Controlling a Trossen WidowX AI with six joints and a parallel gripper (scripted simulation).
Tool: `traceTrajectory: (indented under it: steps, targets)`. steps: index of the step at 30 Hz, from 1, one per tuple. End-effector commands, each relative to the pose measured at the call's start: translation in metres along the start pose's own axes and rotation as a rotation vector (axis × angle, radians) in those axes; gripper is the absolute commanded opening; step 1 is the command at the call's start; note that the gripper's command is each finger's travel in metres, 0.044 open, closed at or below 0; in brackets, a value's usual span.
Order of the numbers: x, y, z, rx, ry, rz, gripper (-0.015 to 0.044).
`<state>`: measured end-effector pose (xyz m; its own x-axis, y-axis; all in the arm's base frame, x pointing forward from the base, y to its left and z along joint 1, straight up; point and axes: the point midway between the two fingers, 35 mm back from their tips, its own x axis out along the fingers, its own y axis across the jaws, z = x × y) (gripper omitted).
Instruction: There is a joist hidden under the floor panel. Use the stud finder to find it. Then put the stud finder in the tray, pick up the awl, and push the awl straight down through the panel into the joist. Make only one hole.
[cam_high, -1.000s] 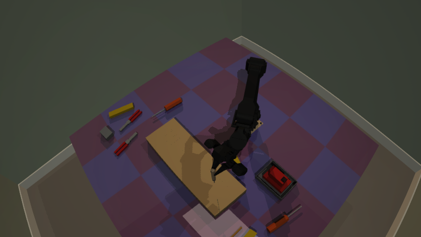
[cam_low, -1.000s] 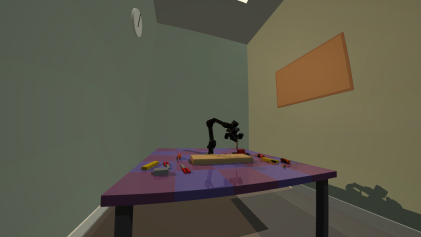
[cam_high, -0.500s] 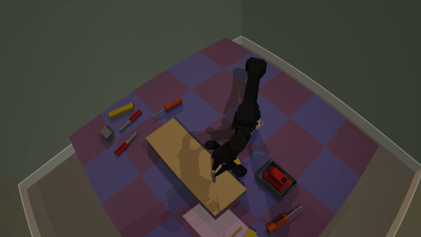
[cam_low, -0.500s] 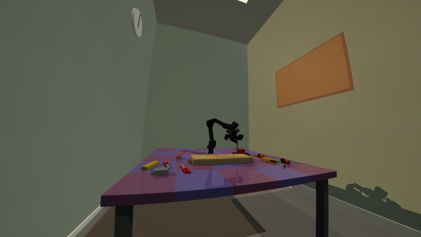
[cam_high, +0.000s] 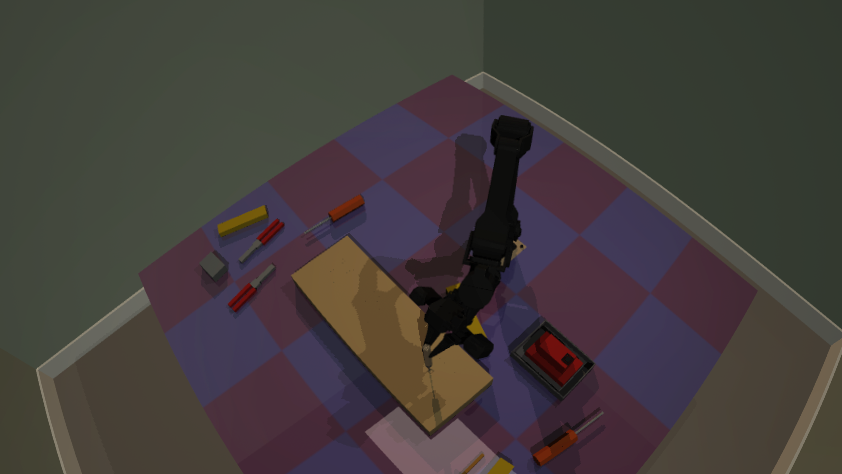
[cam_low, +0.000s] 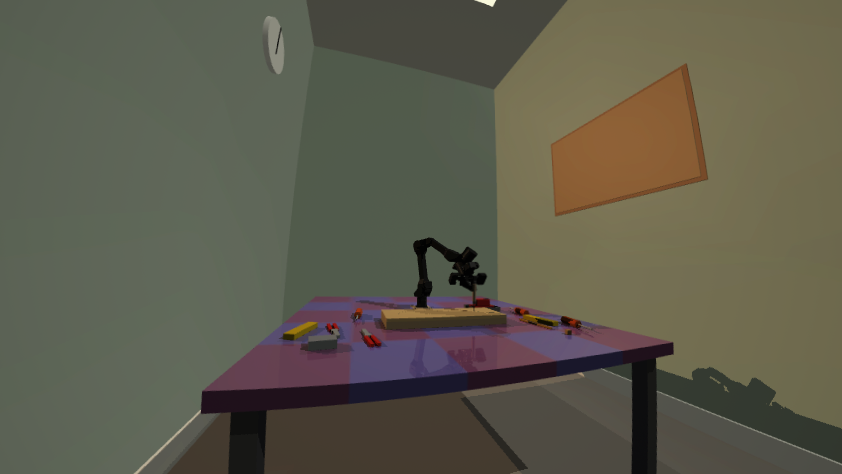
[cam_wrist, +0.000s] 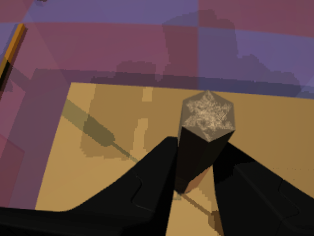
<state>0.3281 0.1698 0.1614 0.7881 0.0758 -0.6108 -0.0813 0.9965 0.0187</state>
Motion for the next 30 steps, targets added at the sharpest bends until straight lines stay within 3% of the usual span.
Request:
traceTrajectory:
  steps: [1, 30]
  targets:
    - [0.0053, -0.0011, -0.0068, 0.002, 0.001, -0.007, 0.0000]
    - [0.0067, -0.0002, -0.0083, 0.002, -0.002, -0.001, 0.0000]
